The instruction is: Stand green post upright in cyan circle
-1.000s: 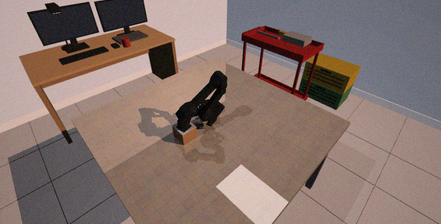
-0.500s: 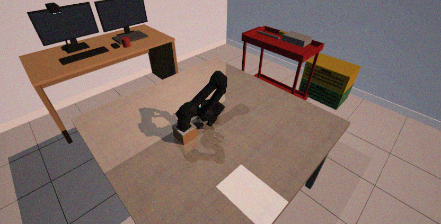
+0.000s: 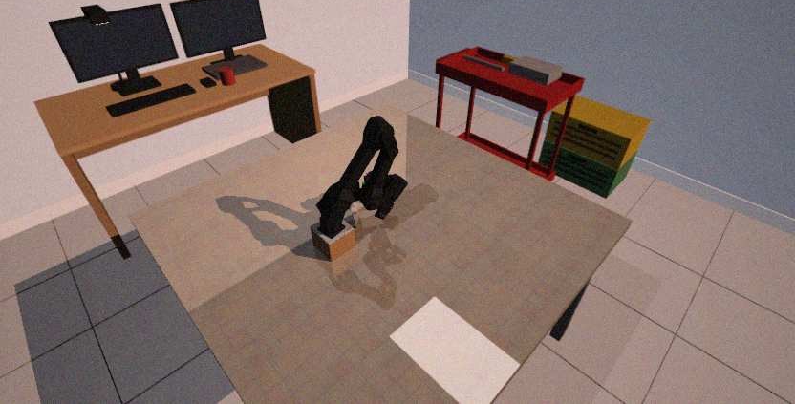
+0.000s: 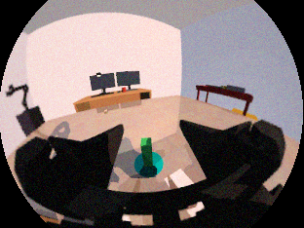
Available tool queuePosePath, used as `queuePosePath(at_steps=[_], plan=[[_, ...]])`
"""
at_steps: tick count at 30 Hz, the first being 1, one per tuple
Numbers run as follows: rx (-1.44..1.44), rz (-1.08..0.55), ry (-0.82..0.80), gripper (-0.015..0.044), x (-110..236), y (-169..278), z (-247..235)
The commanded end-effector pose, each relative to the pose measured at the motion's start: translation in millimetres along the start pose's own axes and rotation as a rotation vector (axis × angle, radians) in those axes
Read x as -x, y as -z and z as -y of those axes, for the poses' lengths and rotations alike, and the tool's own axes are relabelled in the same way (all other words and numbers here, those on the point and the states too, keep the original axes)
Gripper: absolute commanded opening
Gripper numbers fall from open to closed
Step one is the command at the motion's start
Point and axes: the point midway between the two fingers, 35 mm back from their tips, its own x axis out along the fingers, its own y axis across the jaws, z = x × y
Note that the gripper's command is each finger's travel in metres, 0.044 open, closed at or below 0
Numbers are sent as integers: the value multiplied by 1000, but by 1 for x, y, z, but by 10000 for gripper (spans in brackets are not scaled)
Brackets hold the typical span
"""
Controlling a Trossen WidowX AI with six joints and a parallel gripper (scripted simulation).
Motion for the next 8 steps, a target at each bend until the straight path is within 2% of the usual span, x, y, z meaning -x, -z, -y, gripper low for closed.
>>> queuePosePath(at_steps=[1, 8], plan=[[-12, -4, 3, 400, 1, -9, 0], [-10, -3, 2, 400, 3, -29, -2]])
